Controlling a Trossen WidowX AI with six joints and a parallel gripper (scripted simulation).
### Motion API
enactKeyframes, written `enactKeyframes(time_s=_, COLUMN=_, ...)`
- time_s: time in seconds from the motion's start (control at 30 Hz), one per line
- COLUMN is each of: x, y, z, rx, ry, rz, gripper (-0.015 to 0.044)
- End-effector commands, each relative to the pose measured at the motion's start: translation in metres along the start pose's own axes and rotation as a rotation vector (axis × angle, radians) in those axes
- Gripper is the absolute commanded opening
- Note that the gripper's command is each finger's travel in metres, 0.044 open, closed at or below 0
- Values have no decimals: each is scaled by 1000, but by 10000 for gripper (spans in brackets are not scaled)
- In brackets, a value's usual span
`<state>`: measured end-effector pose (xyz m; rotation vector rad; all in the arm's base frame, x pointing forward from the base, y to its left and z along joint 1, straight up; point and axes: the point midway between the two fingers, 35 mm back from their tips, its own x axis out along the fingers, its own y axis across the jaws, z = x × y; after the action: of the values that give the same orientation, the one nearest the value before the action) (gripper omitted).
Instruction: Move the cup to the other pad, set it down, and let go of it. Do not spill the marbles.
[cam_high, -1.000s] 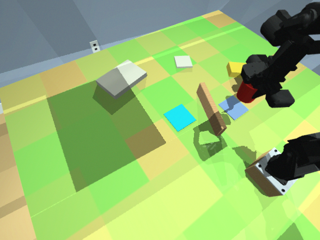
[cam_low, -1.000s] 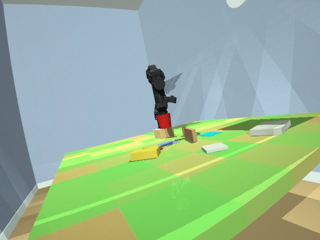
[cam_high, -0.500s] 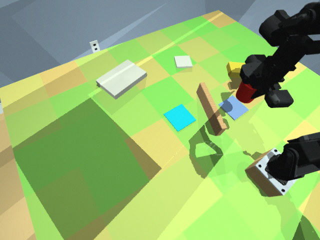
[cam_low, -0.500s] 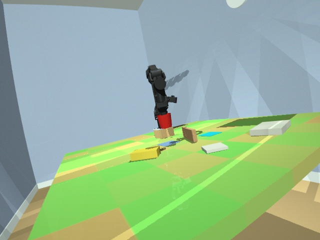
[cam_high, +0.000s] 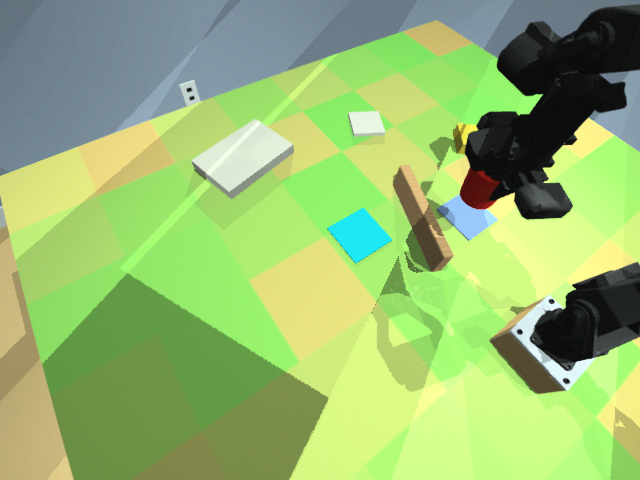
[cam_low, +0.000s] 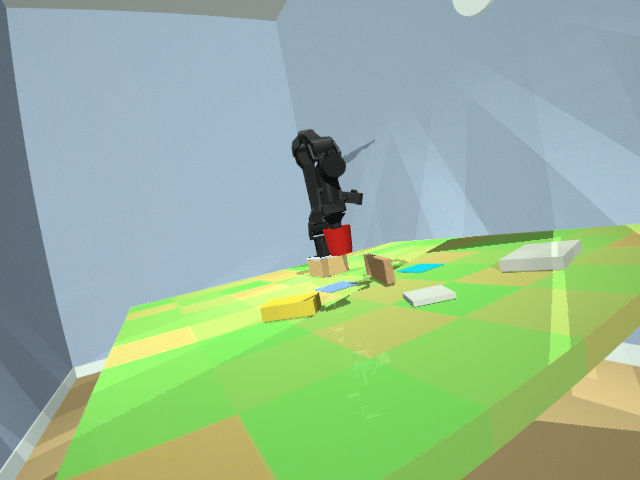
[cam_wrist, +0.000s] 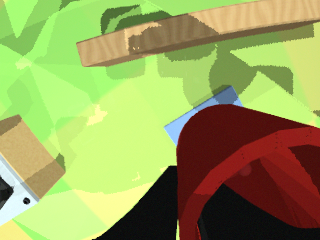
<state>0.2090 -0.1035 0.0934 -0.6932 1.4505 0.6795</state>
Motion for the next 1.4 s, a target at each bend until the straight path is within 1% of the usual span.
enactKeyframes(time_s=0.0, x=-1, y=-1, z=7, rx=4, ry=-1, rz=-8, gripper=0)
enactKeyframes(time_s=1.37, x=-1, y=11, z=80, rx=5, ry=-8, rz=-8, gripper=0)
